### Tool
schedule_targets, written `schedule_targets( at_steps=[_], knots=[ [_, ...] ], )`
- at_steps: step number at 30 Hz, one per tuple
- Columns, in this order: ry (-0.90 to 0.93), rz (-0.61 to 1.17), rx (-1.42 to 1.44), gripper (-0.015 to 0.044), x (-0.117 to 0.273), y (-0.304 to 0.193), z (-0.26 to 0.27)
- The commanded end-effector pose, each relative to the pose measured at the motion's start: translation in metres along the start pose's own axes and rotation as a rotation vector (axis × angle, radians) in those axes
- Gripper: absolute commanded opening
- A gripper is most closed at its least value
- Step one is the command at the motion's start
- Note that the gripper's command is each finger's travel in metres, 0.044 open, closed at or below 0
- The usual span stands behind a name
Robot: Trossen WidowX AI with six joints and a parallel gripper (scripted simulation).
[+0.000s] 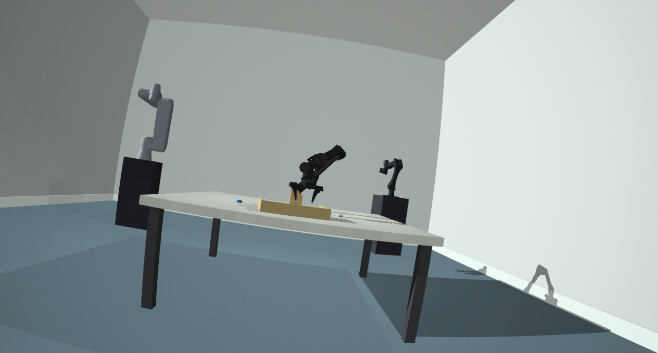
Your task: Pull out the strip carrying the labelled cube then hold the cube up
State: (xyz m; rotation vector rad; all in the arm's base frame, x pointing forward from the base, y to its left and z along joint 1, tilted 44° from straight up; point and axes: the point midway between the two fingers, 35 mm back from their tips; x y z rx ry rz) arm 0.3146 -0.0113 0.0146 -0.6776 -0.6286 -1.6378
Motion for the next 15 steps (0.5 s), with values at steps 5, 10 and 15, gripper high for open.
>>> schedule_targets(
  at_steps=[5,10,15],
  knots=[
    [0.004,-0.002,-0.003,0.0440,0.004,0.029,0.006],
    [0.004,-0.003,-0.002,0.0440,0.006,0.046,0.009],
    [0.004,-0.004,-0.001,0.0440,0.008,0.063,0.012]
  ],
)
Point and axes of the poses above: the point midway between the two fingers, 35 mm back from their tips, its own x axis back along the fingers, its own z axis across the jaws, y = z × x, and after that the axes turned 5 degrees about -x, right-handed
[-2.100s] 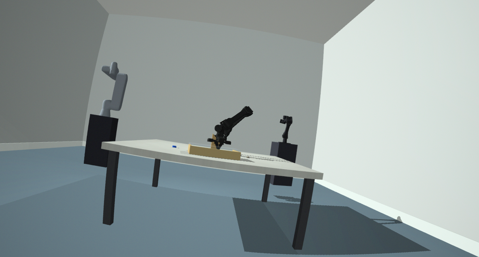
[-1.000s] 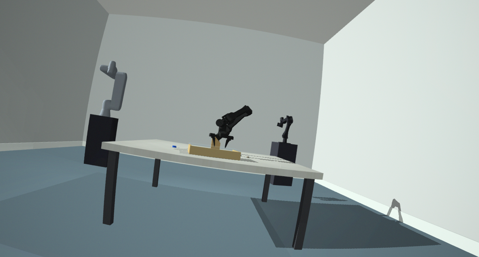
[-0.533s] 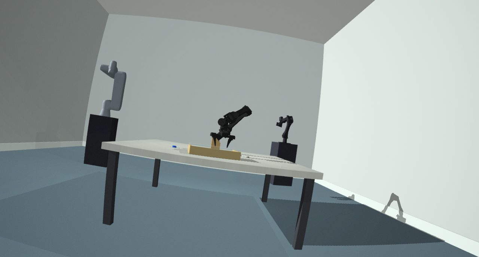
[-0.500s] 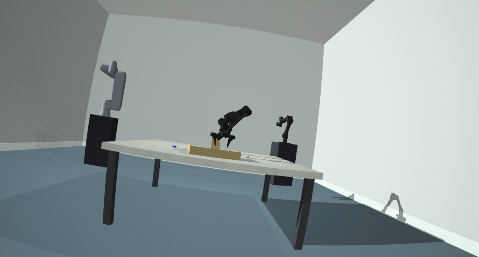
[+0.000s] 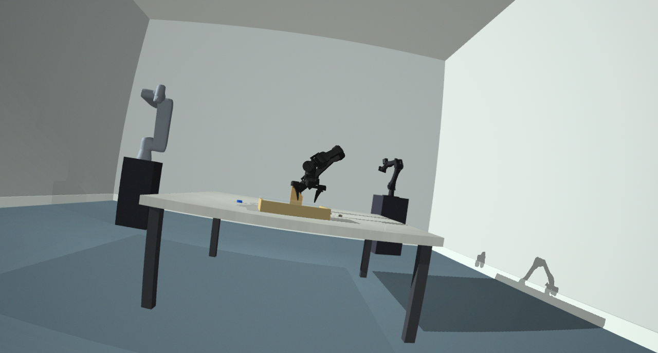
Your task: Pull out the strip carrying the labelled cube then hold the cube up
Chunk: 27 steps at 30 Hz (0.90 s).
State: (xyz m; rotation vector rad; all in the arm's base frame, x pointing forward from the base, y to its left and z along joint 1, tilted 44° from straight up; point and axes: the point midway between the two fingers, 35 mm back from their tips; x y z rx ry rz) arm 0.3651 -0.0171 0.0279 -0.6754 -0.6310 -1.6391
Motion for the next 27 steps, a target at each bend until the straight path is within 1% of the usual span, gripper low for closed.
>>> schedule_targets(
  at_steps=[1,12,19,27],
  knots=[
    [0.004,-0.002,-0.003,0.0440,0.002,0.015,0.004],
    [0.004,-0.003,-0.002,0.0440,0.007,0.047,0.010],
    [0.004,-0.003,-0.002,0.0256,-0.002,0.048,0.010],
    [0.004,-0.003,-0.002,0.0250,-0.015,0.049,0.010]
  ],
)
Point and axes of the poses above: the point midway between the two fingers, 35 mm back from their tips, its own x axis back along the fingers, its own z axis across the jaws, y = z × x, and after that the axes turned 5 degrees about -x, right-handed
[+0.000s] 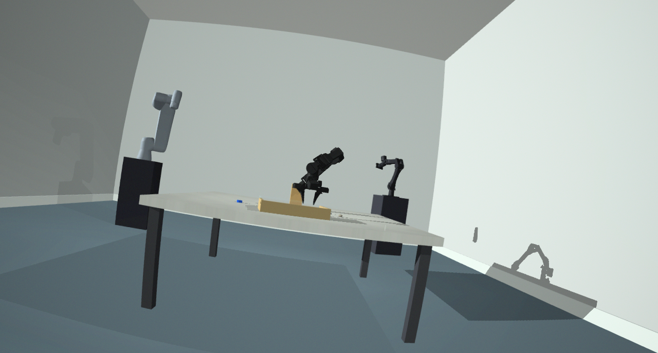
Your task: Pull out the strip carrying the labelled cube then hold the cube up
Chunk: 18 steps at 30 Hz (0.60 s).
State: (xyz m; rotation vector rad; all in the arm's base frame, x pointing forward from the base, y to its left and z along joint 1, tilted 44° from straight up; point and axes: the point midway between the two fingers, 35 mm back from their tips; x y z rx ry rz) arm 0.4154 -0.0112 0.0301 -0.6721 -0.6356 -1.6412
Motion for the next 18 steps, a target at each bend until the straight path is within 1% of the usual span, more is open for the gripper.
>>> schedule_targets(
  at_steps=[1,18],
  knots=[
    [0.004,0.001,-0.006,0.0250,-0.008,0.000,0.000],
    [0.006,0.001,-0.006,0.0250,-0.035,-0.001,0.000]
  ],
)
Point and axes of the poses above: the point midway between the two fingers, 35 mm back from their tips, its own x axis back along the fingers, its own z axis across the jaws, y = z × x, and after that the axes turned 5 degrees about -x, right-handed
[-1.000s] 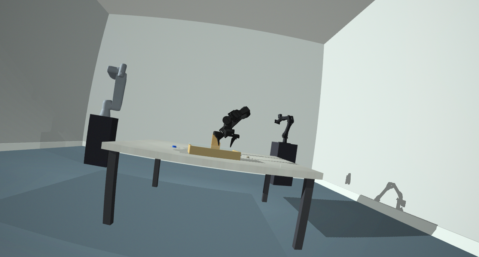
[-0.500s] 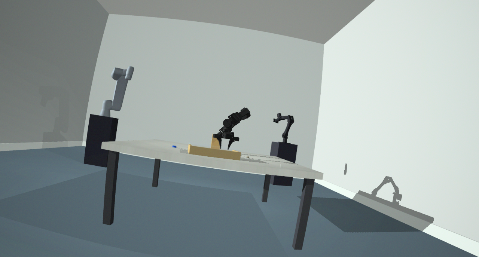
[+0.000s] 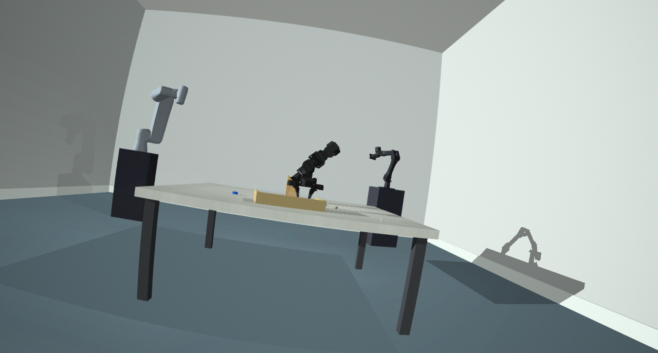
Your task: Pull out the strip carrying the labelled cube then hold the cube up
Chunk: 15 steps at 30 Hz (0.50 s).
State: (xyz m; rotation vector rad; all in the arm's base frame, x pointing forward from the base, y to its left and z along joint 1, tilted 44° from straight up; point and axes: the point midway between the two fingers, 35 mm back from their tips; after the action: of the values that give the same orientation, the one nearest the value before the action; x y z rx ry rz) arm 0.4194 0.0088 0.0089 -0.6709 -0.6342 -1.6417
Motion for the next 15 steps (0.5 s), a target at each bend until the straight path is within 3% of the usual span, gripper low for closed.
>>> schedule_targets(
  at_steps=[1,5,9,15],
  knots=[
    [0.005,0.001,-0.005,0.0250,-0.0075,-0.0010,0.0001],
    [0.005,0.001,-0.005,0.0250,-0.0098,-0.0012,0.0002],
    [0.001,0.002,0.000,0.0145,-0.0071,-0.0008,0.0003],
    [0.001,0.002,0.000,0.0105,-0.0071,-0.0008,0.0003]
  ],
)
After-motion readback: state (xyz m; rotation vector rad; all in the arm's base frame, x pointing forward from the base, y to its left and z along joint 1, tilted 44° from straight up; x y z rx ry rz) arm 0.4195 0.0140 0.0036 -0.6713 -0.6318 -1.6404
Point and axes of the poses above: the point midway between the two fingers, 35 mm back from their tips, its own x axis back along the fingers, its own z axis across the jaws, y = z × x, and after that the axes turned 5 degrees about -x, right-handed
